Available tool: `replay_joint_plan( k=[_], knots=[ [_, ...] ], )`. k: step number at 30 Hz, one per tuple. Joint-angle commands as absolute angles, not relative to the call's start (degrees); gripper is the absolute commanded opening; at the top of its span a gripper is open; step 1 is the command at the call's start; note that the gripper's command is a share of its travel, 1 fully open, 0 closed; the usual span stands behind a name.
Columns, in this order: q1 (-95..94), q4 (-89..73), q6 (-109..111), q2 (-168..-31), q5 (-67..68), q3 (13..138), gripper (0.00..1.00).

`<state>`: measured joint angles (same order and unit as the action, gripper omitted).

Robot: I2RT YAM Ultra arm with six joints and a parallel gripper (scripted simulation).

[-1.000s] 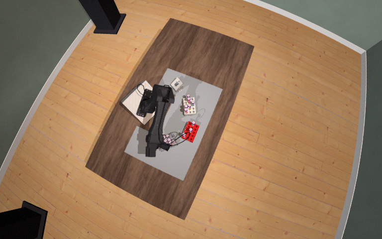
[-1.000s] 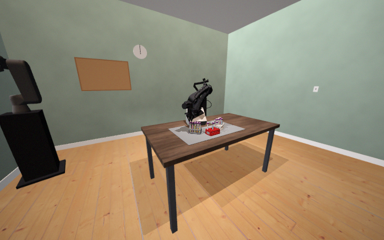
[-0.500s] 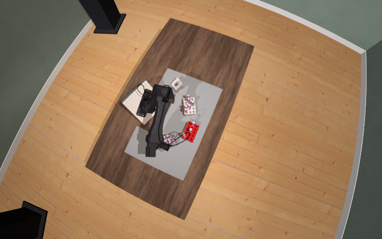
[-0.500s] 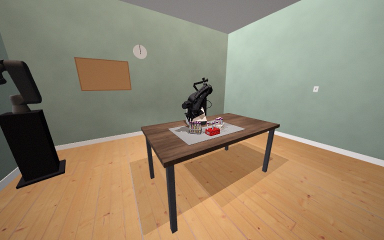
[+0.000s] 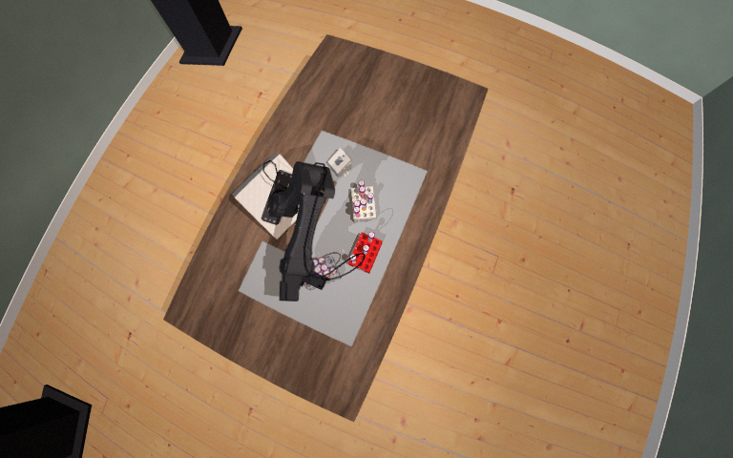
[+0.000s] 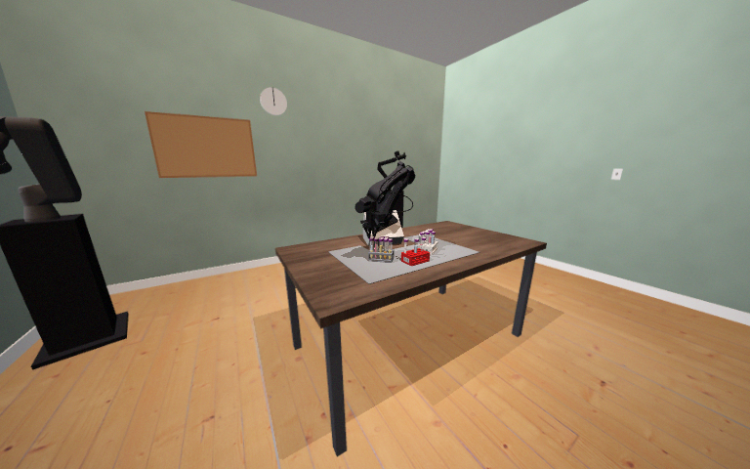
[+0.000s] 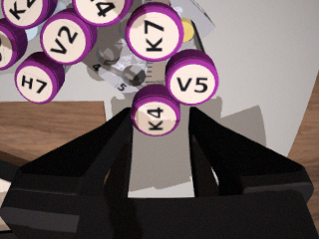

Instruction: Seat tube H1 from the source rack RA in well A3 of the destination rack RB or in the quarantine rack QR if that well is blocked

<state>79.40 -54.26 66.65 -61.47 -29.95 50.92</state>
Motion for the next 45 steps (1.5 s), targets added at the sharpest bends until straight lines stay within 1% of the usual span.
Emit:
replay_joint_plan(
  k=[1,14,30,37,41,43,45],
  knots=[
    [80.3,-55.1,66.8,-60.9,-30.6,52.7,0.3],
    [84.8,-64.7,71.7,-57.8,-32.3,57.6,0.3],
    [92.0,-76.1,79.6,-57.6,-34.8,64.5,0.3],
    [92.6,-76.8,80.6,-58.0,-35.1,65.0,0.3],
    [93.0,-76.9,81.0,-60.9,-35.3,65.7,0.3],
    [90.9,-77.1,77.3,-57.6,-35.2,65.0,0.3],
    [89.0,-77.3,71.7,-55.5,-33.9,61.6,0.3]
  ],
)
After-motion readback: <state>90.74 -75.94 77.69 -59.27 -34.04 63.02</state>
